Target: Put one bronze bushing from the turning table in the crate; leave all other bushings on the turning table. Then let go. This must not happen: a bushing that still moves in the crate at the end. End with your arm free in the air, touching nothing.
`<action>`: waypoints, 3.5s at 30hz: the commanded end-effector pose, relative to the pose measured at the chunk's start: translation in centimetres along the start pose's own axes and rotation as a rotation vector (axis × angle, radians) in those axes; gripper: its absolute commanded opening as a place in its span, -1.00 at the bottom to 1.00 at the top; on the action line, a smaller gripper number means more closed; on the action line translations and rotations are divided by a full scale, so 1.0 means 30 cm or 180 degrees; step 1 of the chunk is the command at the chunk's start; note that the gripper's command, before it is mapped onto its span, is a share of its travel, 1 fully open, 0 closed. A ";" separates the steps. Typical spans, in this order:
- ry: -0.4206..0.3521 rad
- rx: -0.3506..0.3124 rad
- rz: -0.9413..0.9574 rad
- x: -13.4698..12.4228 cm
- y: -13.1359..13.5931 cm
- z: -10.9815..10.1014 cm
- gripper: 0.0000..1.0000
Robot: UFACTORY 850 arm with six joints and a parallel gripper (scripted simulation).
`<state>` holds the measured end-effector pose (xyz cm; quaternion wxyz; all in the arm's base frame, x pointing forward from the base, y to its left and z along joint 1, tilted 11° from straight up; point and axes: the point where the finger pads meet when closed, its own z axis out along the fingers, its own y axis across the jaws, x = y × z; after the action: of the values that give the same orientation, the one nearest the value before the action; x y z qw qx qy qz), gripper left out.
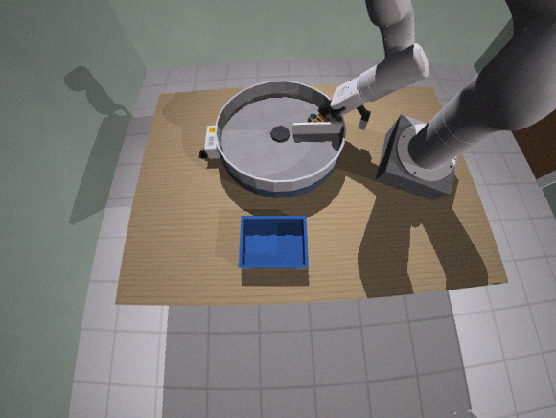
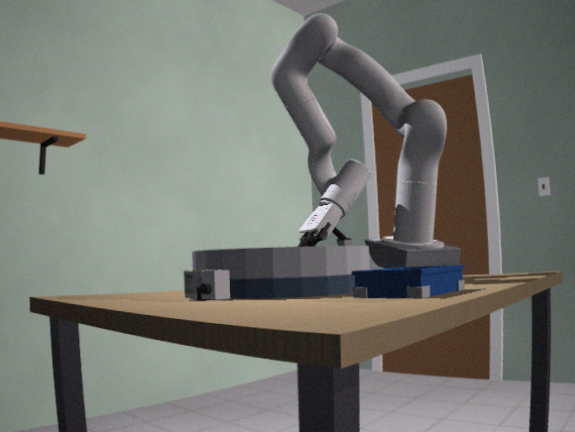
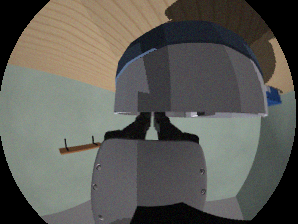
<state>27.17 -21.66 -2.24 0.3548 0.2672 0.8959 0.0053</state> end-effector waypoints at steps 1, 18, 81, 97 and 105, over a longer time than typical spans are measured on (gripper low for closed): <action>-0.0002 -0.0001 0.0000 -0.019 0.000 -0.022 -1.00; -0.0002 -0.0001 0.0000 -0.152 0.000 -0.180 -1.00; -0.0002 0.0000 -0.0001 -0.176 0.508 -0.196 -1.00; -0.0003 0.0000 -0.0001 -0.180 0.844 -0.193 -1.00; -0.0003 0.0000 -0.0001 -0.183 1.026 -0.191 -1.00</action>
<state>39.50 0.39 11.01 0.3567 0.2635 0.8960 0.0211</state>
